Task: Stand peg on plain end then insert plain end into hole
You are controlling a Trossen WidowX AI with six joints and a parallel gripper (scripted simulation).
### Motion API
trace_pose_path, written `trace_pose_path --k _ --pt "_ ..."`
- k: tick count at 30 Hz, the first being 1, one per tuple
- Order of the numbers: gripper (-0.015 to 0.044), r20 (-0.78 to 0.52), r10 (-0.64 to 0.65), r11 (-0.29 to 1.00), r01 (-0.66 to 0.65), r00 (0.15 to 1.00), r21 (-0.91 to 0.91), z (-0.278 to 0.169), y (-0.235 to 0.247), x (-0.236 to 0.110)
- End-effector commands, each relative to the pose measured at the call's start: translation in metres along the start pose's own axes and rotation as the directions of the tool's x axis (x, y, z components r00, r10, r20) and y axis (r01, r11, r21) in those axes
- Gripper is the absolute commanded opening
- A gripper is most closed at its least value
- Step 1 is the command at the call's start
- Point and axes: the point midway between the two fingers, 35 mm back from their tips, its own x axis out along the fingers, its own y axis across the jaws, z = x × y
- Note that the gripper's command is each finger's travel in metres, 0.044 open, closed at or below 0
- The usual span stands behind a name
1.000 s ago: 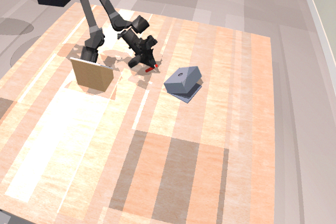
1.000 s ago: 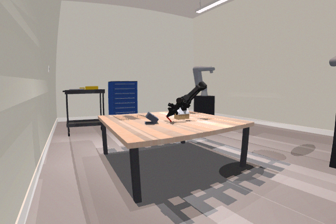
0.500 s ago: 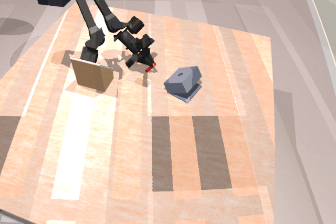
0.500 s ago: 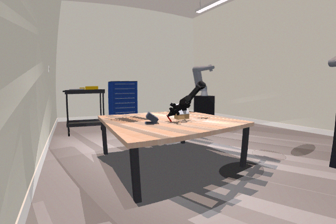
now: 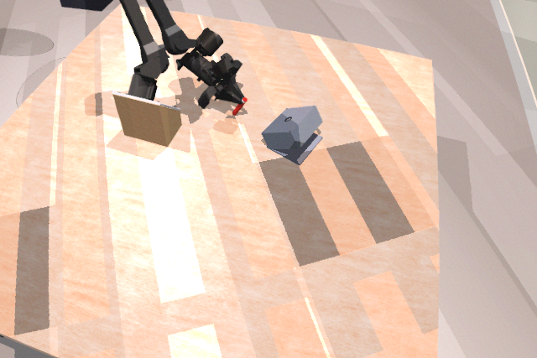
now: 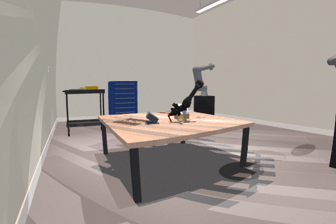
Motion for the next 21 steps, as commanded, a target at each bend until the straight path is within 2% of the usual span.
trace_pose_path --k 1,21 --pt "0.0049 0.029 -0.003 1.000 0.003 1.000 0.005 -0.002 -0.002 -0.002" --pt "0.0049 0.200 -0.006 1.000 0.004 0.980 0.006 -0.010 -0.003 -0.014"
